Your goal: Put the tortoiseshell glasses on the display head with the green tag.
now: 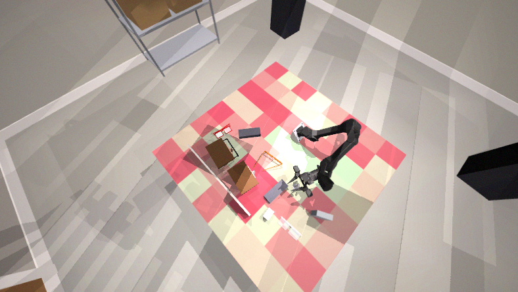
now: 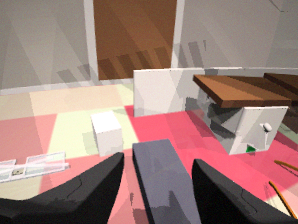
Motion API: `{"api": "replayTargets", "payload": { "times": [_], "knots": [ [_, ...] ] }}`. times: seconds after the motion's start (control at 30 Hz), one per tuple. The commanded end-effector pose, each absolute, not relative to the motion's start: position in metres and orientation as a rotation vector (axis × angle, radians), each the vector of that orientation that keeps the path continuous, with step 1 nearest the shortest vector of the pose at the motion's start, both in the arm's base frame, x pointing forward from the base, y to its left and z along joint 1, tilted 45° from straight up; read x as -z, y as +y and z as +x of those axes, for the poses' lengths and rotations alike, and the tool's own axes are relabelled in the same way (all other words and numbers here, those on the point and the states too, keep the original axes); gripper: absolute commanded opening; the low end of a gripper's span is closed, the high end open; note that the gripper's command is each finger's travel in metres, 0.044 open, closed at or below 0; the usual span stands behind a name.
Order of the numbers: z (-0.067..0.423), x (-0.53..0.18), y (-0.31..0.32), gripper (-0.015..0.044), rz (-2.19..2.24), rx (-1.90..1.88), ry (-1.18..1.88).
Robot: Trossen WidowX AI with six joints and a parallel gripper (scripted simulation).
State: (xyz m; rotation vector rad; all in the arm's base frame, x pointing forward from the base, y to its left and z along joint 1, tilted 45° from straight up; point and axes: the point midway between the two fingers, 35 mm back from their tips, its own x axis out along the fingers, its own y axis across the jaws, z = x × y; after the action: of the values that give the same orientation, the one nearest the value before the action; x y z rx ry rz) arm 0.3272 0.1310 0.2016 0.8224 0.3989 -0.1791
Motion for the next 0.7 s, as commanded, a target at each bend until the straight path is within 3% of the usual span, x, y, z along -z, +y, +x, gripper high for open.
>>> {"api": "replayTargets", "payload": {
  "times": [0.0,0.33,0.67],
  "knots": [
    [0.346,-0.143,0.100,0.0200,0.706,0.296,0.657],
    [0.319,-0.024,0.008,0.0200,0.876,0.542,1.396],
    [0.285,-0.001,-0.037,0.0200,1.576,0.563,1.813]
  ]
}}
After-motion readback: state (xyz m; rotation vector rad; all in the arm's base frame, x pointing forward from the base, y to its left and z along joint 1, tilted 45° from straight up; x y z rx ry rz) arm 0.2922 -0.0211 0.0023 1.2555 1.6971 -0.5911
